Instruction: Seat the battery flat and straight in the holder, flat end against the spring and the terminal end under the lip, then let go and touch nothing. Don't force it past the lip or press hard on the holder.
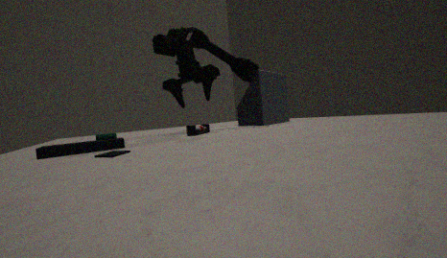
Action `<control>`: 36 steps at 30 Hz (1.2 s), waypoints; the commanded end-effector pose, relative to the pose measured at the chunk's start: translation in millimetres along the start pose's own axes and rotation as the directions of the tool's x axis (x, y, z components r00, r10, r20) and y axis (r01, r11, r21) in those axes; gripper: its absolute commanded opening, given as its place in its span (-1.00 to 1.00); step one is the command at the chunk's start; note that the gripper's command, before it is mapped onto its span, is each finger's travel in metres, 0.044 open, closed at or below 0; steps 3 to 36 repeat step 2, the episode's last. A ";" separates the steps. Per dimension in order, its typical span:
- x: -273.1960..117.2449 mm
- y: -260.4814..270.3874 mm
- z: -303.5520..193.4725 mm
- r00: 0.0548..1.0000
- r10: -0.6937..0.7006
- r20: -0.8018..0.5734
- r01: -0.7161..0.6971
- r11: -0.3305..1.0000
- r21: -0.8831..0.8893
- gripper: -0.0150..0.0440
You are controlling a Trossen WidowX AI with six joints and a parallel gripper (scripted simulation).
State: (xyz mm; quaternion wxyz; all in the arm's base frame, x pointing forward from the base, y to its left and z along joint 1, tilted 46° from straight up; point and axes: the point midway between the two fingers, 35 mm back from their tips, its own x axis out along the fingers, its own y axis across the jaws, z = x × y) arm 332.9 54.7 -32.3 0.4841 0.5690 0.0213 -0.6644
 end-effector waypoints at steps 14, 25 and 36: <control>-0.4 -0.6 0.1 1.000 -0.005 0.000 0.005 1.000 0.005 1.00; -0.4 -0.6 0.1 1.000 -0.005 0.000 0.005 1.000 0.005 1.00; -0.4 -0.6 0.1 1.000 -0.005 0.000 0.005 1.000 0.005 1.00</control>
